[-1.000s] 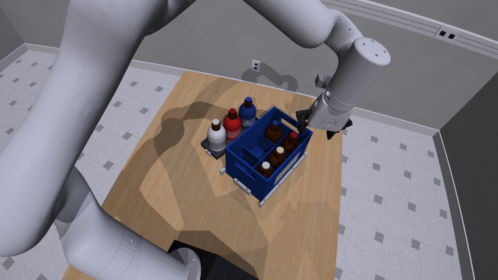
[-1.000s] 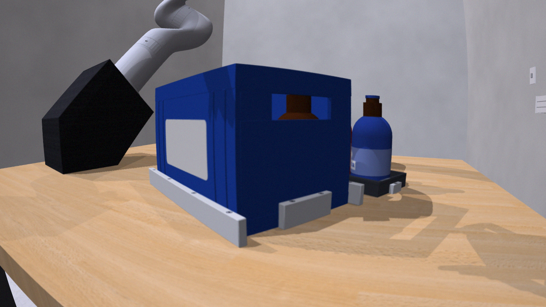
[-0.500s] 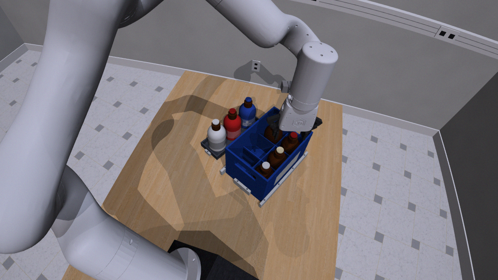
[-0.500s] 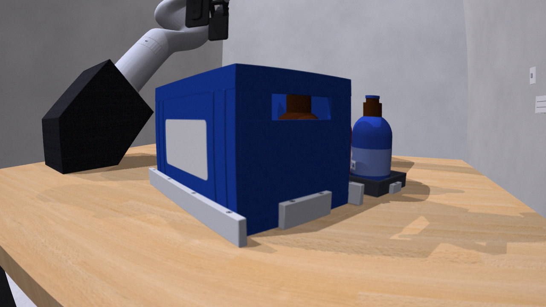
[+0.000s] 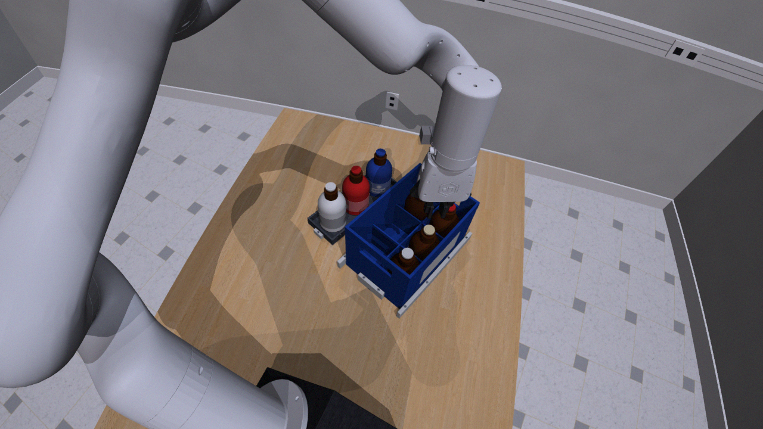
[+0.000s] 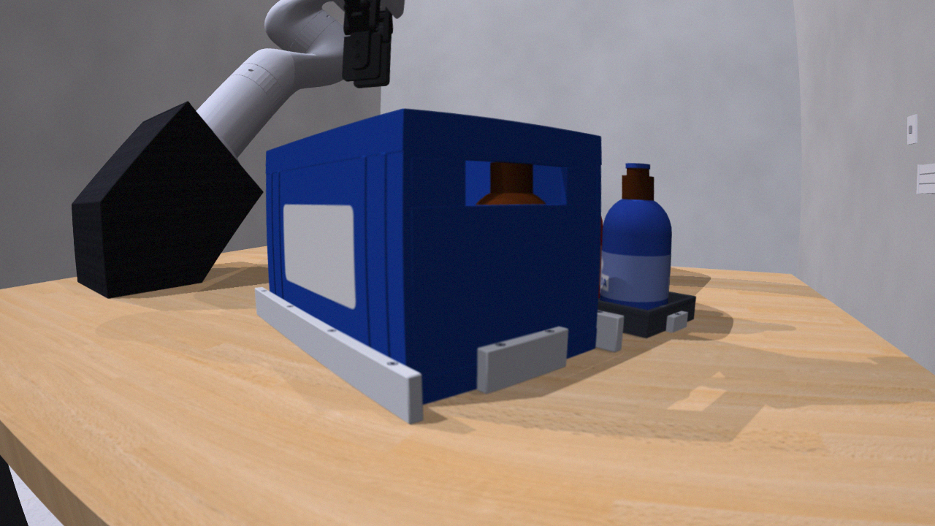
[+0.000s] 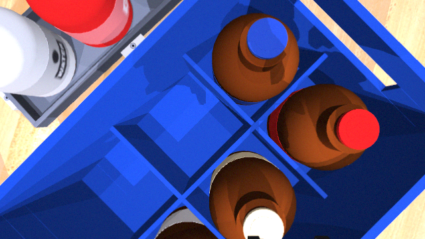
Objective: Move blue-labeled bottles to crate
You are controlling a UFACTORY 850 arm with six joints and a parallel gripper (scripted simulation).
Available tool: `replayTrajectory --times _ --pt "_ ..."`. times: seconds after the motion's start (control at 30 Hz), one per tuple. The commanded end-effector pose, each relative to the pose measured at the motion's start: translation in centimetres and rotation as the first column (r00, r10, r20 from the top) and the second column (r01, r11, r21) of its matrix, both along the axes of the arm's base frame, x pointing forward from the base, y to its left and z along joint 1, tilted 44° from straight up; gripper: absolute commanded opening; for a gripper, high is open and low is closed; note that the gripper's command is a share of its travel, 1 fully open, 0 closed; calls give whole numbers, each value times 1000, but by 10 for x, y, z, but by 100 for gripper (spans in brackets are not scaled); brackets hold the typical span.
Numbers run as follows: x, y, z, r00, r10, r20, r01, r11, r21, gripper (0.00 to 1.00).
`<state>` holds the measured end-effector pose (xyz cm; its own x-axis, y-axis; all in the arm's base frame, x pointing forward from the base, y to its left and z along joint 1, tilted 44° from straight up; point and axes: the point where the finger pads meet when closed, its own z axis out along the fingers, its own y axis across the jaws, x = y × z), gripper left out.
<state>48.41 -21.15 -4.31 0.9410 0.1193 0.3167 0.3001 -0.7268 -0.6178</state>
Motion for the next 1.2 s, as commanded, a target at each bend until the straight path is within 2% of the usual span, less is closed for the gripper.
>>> replayTrajectory --times 0.0,0.8,0.83,0.9,1.17 --pt "1 -1 1 1000 -1 2 1 1000 -2 0" --pt "2 -1 1 1000 -1 2 1 1000 -2 0" --pt "9 0 4 1000 -2 1 2 1000 -3 0" --pt "38 7 19 1000 -8 -3 8 1000 -7 0" --pt "75 18 40 1000 -13 -7 13 1000 -9 0"
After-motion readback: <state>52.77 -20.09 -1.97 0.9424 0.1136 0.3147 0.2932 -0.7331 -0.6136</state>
